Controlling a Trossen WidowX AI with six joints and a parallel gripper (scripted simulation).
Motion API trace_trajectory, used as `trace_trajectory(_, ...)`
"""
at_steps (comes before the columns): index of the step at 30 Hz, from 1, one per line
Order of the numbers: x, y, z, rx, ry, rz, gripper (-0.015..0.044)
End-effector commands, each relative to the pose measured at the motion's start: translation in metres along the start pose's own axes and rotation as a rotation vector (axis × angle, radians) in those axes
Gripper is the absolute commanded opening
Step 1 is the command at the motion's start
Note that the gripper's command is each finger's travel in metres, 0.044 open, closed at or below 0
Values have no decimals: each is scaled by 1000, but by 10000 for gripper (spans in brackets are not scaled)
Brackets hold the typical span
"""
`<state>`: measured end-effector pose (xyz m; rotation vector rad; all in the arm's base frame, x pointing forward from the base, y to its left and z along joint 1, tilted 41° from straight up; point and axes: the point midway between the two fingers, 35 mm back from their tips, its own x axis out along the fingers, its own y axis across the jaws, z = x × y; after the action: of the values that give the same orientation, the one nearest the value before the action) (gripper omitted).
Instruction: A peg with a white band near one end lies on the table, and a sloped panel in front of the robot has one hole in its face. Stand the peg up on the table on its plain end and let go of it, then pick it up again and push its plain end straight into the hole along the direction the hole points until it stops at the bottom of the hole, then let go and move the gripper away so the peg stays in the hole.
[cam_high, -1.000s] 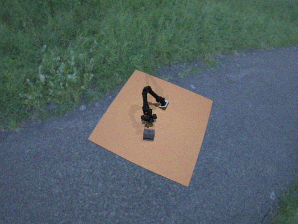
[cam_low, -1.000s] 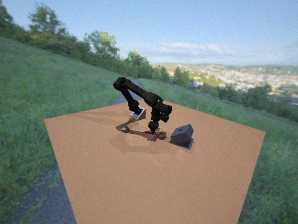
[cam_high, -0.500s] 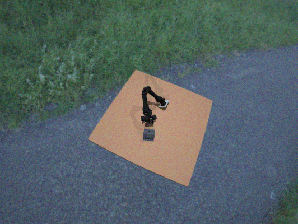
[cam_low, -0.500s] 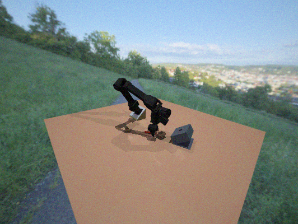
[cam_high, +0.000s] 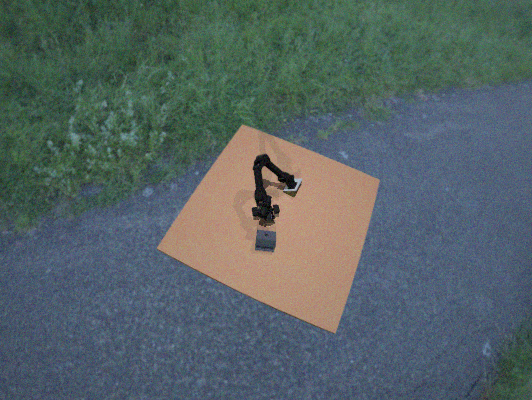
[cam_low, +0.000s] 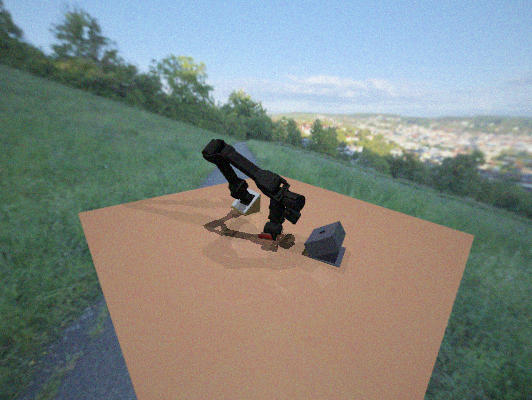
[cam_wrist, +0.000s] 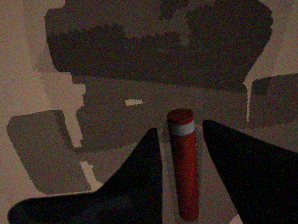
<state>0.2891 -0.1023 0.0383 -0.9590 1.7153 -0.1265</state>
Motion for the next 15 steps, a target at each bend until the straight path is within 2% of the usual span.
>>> trace_trajectory(1,0,0,0,-5,4,-5,110)
trace_trajectory(5,0,0,0,-5,4,-5,110)
trace_trajectory(15,0,0,0,-5,4,-5,49)
